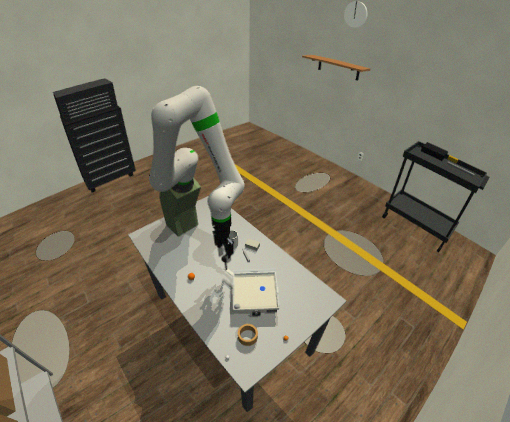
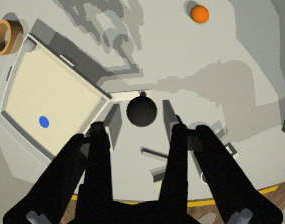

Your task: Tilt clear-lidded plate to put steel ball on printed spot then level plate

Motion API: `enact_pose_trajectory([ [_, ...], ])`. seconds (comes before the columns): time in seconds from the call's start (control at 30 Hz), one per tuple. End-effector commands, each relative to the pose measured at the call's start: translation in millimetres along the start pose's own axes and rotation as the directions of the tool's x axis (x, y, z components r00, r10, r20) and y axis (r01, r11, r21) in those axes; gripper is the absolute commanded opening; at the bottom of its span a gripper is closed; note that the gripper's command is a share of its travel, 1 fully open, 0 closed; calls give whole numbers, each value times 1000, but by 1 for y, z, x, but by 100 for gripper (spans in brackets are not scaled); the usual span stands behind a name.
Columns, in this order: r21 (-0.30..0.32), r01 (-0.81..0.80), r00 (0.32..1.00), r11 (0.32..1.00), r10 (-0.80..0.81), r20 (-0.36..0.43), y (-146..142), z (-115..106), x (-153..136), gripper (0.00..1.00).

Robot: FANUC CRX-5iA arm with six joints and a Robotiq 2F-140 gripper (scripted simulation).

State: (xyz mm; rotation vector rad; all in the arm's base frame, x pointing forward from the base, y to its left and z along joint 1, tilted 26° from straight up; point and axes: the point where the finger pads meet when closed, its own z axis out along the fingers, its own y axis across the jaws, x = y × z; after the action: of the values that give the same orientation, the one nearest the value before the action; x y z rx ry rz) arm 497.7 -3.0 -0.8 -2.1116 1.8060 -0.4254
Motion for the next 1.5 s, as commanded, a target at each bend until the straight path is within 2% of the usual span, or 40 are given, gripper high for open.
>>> enact_pose_trajectory([
  [0.0,0,0,1000,1000,0,0,0,0,0,42],
  [1.47,0,0,1000,1000,0,0,0,6,0,42],
])
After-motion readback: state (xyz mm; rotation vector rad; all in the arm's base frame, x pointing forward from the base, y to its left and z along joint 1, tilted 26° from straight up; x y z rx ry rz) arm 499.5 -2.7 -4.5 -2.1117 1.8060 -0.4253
